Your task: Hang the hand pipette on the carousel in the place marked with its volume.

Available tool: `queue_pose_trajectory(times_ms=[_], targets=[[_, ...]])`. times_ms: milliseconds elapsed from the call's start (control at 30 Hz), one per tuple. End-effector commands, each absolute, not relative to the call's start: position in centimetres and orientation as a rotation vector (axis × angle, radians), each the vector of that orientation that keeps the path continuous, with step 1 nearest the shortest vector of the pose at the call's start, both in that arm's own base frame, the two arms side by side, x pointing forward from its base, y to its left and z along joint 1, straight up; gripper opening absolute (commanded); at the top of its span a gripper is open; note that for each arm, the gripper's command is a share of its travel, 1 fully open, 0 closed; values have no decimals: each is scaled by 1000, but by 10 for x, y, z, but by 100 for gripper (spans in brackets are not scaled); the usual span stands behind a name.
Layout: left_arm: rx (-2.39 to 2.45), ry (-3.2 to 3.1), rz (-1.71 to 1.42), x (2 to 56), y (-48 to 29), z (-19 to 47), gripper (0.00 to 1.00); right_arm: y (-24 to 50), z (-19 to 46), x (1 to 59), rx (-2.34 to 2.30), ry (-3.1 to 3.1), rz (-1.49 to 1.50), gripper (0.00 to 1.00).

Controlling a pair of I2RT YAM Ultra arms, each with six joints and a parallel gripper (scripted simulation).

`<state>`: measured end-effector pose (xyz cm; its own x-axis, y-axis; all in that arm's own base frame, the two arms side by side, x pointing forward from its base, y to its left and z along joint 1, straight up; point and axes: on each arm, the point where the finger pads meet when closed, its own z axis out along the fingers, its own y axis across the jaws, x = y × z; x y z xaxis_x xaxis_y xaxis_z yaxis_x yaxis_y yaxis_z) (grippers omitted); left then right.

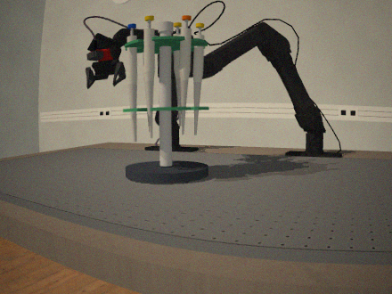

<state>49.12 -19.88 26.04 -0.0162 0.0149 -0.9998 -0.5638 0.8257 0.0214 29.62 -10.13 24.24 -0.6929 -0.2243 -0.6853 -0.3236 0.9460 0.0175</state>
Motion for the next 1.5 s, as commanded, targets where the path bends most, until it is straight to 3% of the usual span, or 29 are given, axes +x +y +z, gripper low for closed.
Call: queue_pose_trajectory(times_ms=[0, 1467], targets=[[-530, 1487, 458, 489, -188, 289, 12, -103, 253, 300, -402, 2321, 156, 100], [-528, 1482, 436, 484, -197, 288, 12, -103, 253, 300, -402, 2321, 156, 100]])
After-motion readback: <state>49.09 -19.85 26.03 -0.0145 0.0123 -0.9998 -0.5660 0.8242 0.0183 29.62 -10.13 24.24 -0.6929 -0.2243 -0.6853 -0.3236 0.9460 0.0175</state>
